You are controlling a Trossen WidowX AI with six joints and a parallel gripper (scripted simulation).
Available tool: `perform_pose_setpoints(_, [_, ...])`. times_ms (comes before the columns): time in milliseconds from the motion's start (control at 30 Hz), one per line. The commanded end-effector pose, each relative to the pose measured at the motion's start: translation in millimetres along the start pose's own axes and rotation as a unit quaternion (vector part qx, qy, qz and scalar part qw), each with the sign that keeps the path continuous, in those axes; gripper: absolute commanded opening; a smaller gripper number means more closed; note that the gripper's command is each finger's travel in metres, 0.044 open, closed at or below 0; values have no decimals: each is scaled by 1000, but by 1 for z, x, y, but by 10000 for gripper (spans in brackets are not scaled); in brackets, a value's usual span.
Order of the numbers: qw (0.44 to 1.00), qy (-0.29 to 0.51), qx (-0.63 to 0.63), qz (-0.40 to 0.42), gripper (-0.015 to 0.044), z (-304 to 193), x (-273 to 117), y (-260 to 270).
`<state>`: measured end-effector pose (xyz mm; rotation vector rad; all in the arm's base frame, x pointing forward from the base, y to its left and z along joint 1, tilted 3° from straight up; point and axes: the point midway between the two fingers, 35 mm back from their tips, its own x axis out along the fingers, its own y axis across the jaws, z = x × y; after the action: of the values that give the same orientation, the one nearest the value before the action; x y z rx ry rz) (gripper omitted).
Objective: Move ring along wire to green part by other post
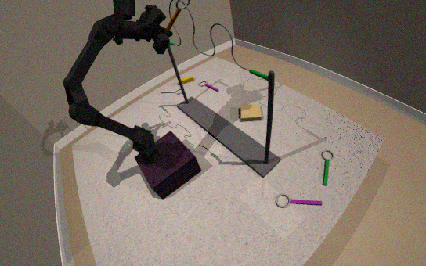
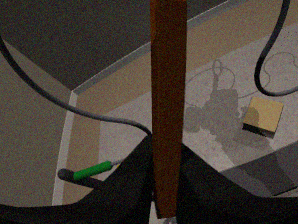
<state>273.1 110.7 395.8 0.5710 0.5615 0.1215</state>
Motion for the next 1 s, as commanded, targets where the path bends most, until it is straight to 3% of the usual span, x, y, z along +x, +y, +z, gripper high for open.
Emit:
perform_pose_setpoints(0, [1000, -3, -23, -11, -150, 0, 0, -1])
perform_pose_setpoints(967, [979, -24, -179, -97, -150, 2, 0, -11])
